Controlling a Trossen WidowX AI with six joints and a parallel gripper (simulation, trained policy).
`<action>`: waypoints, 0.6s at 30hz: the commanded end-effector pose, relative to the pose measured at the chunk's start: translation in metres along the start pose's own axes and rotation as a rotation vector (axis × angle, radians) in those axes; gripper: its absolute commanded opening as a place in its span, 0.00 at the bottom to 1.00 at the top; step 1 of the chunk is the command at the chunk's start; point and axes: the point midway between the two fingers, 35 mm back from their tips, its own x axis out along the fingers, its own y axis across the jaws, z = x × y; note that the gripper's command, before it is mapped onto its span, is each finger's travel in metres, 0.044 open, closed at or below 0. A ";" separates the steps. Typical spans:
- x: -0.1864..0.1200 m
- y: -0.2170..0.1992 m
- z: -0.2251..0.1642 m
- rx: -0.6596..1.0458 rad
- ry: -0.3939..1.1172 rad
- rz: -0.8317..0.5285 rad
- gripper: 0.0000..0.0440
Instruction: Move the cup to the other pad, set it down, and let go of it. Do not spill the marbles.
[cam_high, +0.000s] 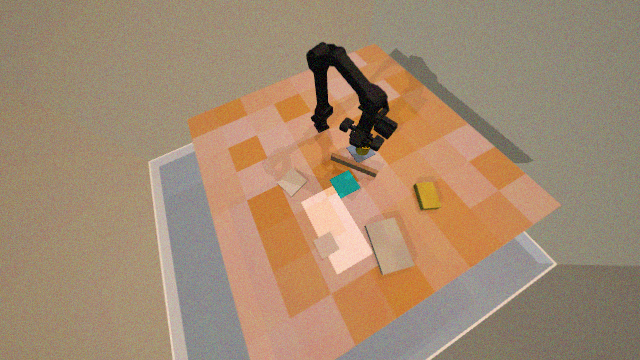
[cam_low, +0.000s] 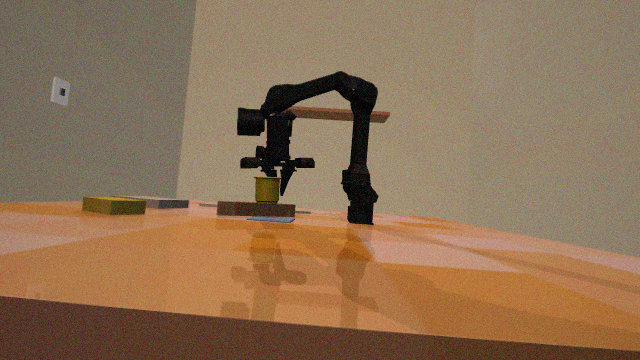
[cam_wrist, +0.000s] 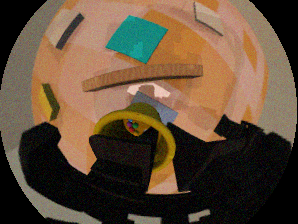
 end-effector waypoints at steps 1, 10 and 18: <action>-0.018 0.002 0.006 0.044 0.004 0.049 0.03; -0.042 0.006 0.023 0.124 -0.004 0.114 0.02; -0.055 0.012 0.045 0.193 -0.025 0.172 0.01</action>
